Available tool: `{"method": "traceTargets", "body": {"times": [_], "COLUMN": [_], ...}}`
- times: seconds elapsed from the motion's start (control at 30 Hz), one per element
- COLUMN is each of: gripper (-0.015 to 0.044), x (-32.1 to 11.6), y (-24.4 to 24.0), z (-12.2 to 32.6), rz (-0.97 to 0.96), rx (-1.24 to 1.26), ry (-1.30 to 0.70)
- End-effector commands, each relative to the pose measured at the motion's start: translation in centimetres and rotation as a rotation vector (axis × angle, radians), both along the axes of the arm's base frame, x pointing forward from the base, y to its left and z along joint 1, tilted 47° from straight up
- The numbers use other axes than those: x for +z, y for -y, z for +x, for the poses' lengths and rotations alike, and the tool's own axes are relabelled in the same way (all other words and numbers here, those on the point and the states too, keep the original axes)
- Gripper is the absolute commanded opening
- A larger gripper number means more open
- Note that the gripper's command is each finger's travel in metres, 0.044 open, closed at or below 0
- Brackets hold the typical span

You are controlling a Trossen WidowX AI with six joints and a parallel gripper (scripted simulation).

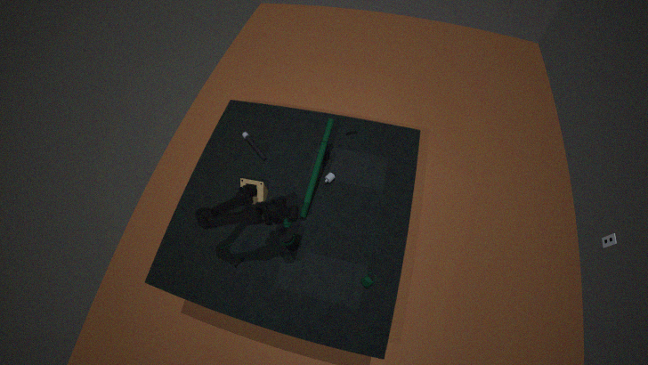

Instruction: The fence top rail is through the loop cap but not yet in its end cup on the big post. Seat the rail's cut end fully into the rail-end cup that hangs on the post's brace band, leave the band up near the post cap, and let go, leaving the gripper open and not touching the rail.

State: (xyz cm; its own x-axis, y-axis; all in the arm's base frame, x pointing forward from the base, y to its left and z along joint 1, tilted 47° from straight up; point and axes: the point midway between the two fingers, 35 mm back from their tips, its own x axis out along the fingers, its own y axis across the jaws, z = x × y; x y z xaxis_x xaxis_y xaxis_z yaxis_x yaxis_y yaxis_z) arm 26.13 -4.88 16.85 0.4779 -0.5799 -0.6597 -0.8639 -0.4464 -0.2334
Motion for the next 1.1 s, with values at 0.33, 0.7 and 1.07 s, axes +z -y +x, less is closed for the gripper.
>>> {"method": "traceTargets", "body": {"times": [0.33, 0.7, 1.07], "gripper": [0.0, 0.0, 0.0], "x": [-0.1, -0.1, -0.1], "y": [-0.1, -0.1, 0.0], "z": [1.0, 2.0, 2.9], "rz": [-0.003, -0.004, -0.005], "rx": [-0.073, -0.144, -0.211], "ry": [0.079, 0.154, 0.226]}}
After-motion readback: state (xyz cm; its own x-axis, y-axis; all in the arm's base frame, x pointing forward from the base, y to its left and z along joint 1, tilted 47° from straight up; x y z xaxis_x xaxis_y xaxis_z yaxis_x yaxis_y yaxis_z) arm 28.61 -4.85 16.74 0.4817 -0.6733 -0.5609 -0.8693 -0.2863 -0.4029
